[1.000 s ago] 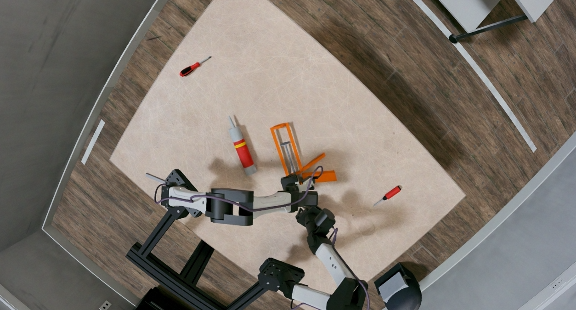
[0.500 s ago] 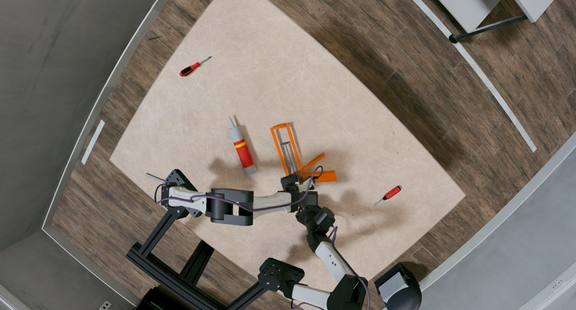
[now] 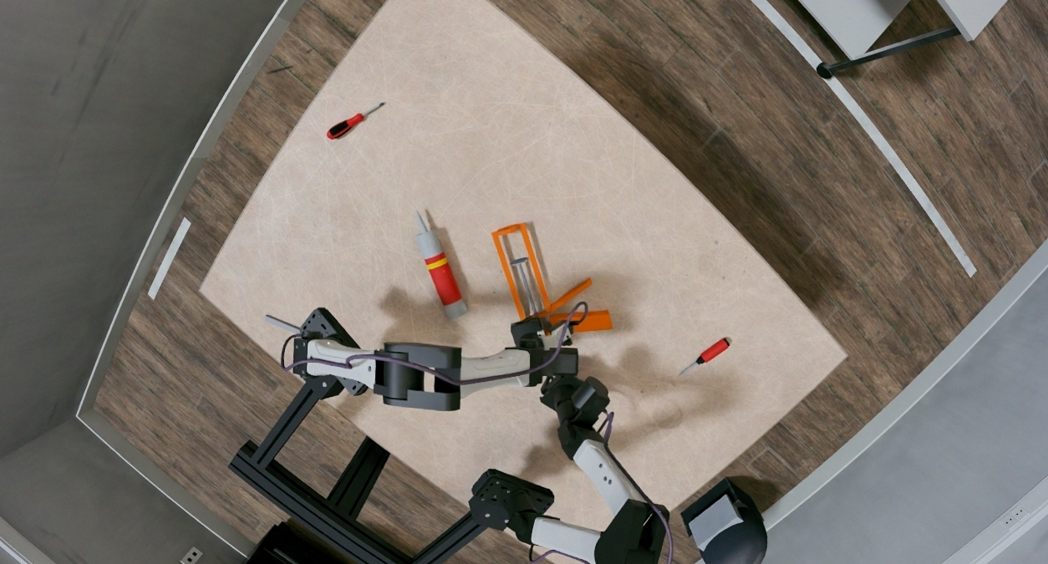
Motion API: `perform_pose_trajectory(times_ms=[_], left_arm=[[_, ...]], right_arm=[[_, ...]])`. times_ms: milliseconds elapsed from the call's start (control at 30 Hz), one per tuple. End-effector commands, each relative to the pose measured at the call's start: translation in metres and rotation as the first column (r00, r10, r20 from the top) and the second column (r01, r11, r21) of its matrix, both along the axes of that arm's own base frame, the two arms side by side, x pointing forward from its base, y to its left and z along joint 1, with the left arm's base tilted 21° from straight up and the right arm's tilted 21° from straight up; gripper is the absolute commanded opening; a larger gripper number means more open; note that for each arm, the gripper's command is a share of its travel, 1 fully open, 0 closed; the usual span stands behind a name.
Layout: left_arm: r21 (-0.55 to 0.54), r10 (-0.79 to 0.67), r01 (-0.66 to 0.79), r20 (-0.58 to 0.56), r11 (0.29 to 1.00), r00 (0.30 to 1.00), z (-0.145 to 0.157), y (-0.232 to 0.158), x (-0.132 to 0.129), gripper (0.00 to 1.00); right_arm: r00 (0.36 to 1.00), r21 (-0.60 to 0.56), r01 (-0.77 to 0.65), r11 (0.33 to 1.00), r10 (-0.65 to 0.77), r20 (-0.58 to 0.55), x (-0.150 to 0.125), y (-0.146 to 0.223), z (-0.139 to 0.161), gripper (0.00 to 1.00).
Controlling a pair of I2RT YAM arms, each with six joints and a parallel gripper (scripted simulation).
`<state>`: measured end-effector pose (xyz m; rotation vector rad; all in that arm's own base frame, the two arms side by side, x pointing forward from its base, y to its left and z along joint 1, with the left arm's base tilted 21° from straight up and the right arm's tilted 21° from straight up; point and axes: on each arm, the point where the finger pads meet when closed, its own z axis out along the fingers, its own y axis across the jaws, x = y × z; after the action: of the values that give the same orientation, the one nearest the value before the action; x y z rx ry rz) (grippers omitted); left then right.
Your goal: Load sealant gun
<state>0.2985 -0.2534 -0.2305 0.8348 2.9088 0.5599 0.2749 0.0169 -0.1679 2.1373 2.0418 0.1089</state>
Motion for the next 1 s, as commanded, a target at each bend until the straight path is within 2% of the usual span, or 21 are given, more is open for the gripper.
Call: perform_pose_trajectory(times_ms=[0,367,433,533,600,700,833,967], left_arm=[[-0.005,-0.007,0.007,0.009,1.0,1.0,0.0,-0.005,0.0,0.01],[-0.005,-0.007,0.007,0.009,1.0,1.0,0.0,-0.005,0.0,0.01],[0.009,-0.015,0.015,-0.01,1.0,1.0,0.007,-0.005,-0.011,0.01],[0.004,-0.017,0.017,0.001,1.0,1.0,0.012,-0.007,-0.008,0.01],[-0.009,0.001,0.0,0.027,1.0,1.0,0.022,-0.011,0.004,0.01],[0.008,-0.015,0.015,0.019,1.0,1.0,0.023,-0.01,-0.005,0.01],[-0.022,0.008,-0.007,0.044,1.0,0.999,0.03,-0.013,0.015,0.01],[-0.032,0.011,-0.009,0.053,0.999,0.999,0.025,-0.011,0.017,0.01]], right_arm=[[0.998,0.01,-0.005,1.0,0.004,0.055,0.017,0.006,0.01,0.0],[0.998,0.01,-0.005,1.0,0.004,0.055,0.017,0.006,0.01,0.0],[1.0,-0.004,-0.009,1.0,0.009,0.007,0.0,0.007,0.01,0.0],[1.0,0.0,-0.011,1.0,0.011,0.013,0.002,0.008,0.012,0.0],[1.0,0.013,-0.014,1.0,0.014,0.005,-0.001,0.012,0.015,0.0],[1.0,0.007,-0.013,1.0,0.013,0.011,0.0,0.012,0.022,0.0],[0.999,0.019,-0.019,1.0,0.018,0.046,0.014,0.018,0.027,0.0],[0.998,0.023,-0.021,1.0,0.019,0.067,0.02,0.019,0.028,0.0]])
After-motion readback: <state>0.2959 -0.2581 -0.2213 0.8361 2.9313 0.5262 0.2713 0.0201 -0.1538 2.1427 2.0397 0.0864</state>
